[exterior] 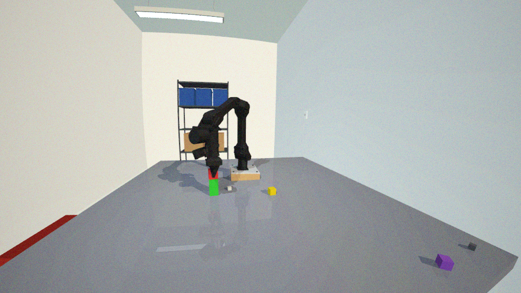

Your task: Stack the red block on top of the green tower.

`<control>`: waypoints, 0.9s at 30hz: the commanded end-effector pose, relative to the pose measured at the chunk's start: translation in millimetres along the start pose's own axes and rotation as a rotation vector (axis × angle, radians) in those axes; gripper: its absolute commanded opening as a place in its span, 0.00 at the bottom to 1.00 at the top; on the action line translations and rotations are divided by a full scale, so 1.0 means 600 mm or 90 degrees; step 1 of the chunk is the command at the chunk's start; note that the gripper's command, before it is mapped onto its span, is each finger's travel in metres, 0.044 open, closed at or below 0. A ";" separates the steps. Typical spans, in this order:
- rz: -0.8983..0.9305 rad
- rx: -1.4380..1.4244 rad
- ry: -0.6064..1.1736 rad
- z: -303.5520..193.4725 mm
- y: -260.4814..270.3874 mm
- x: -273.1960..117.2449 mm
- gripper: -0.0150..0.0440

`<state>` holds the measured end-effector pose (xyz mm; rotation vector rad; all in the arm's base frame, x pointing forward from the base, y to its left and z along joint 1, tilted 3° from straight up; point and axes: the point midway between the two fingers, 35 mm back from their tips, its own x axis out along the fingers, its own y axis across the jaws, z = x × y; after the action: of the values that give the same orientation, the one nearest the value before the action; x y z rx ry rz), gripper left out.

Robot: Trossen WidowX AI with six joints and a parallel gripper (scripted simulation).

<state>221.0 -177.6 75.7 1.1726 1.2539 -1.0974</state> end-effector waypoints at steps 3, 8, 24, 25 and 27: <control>-0.001 -0.001 -0.001 0.000 0.000 0.001 0.25; -0.001 -0.001 -0.001 0.000 0.000 0.002 0.25; -0.003 0.000 0.003 -0.002 -0.002 0.001 0.34; -0.003 0.000 0.003 -0.002 -0.002 0.001 0.39; -0.003 0.000 0.003 -0.002 -0.002 0.001 0.48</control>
<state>219.8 -176.5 75.7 1.1738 1.2616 -1.0989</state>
